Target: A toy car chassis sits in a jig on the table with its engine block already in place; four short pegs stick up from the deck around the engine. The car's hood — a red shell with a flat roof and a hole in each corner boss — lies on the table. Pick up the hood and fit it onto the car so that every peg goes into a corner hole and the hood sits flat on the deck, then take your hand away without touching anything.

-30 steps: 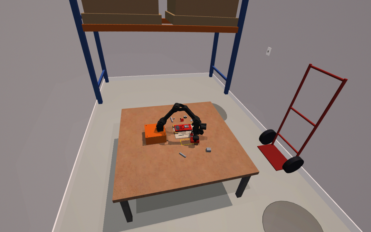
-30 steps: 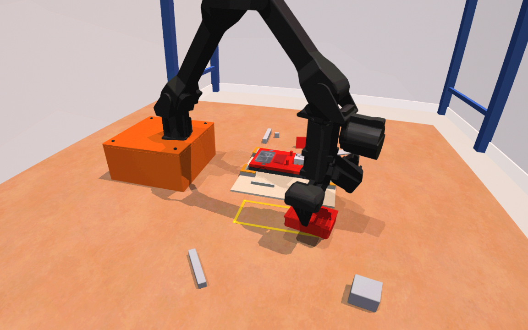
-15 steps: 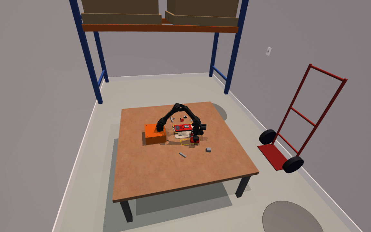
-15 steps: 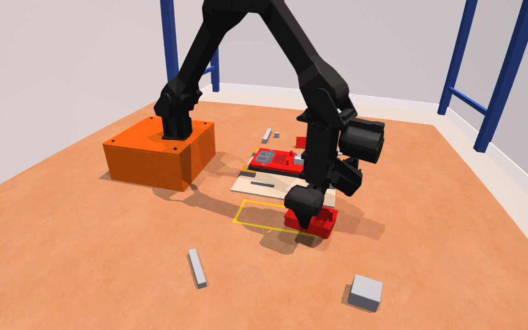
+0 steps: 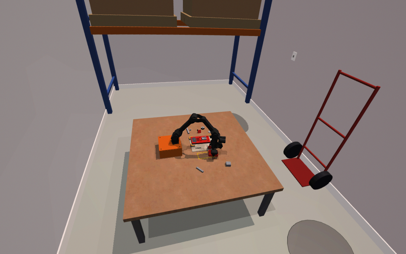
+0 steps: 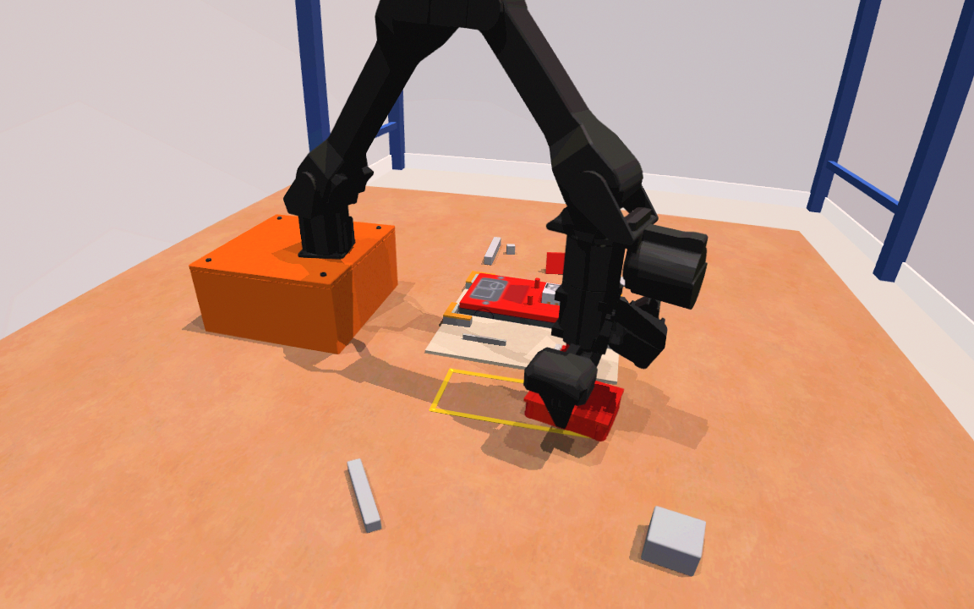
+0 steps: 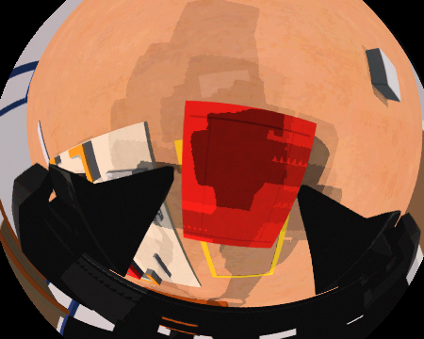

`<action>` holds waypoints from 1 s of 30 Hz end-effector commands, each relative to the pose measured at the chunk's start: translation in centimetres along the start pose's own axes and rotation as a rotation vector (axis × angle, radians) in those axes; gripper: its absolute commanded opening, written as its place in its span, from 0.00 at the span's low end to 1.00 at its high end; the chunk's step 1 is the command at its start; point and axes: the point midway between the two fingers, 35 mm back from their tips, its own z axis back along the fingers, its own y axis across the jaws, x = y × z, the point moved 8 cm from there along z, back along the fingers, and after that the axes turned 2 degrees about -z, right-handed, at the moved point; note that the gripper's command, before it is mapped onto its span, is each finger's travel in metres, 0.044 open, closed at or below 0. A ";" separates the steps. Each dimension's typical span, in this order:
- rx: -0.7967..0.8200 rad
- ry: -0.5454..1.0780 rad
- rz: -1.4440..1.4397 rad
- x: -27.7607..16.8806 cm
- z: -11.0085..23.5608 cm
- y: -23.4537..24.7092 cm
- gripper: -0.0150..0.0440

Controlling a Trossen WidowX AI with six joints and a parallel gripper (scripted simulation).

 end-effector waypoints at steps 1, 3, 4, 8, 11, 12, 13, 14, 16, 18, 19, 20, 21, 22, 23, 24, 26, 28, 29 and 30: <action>-0.005 0.002 0.000 0.0 -0.3 0.0 1.00; 0.000 0.000 0.000 0.0 -0.1 0.0 0.96; 0.000 0.000 0.000 0.0 -0.1 0.0 0.91; 0.000 0.000 0.000 0.0 -0.1 0.0 0.83; 0.000 0.000 0.000 0.0 -0.1 0.0 0.80; 0.000 0.000 0.000 0.0 -0.1 0.0 0.79; 0.000 0.000 0.000 0.0 -0.1 0.0 0.78; 0.000 0.000 0.000 0.0 -0.1 0.0 0.76; 0.001 0.000 0.000 0.0 -0.1 0.0 0.71; 0.001 0.000 0.000 0.0 0.0 0.0 0.62; 0.001 0.000 0.000 0.0 0.1 0.0 0.58; 0.001 0.000 0.000 0.0 0.3 0.0 0.53; 0.001 0.000 0.000 0.0 0.5 0.0 0.49; 0.001 0.000 0.000 0.0 0.7 0.0 0.44; 0.001 0.000 0.000 0.0 0.9 0.0 0.40; 0.001 0.000 0.000 0.0 1.1 0.0 0.35; 0.001 0.000 0.000 0.0 1.7 0.0 0.26; 0.001 0.000 0.000 0.0 2.4 0.0 0.25; 0.001 0.000 0.000 0.0 2.8 0.0 0.25; 0.001 0.000 0.000 0.0 3.2 0.0 0.25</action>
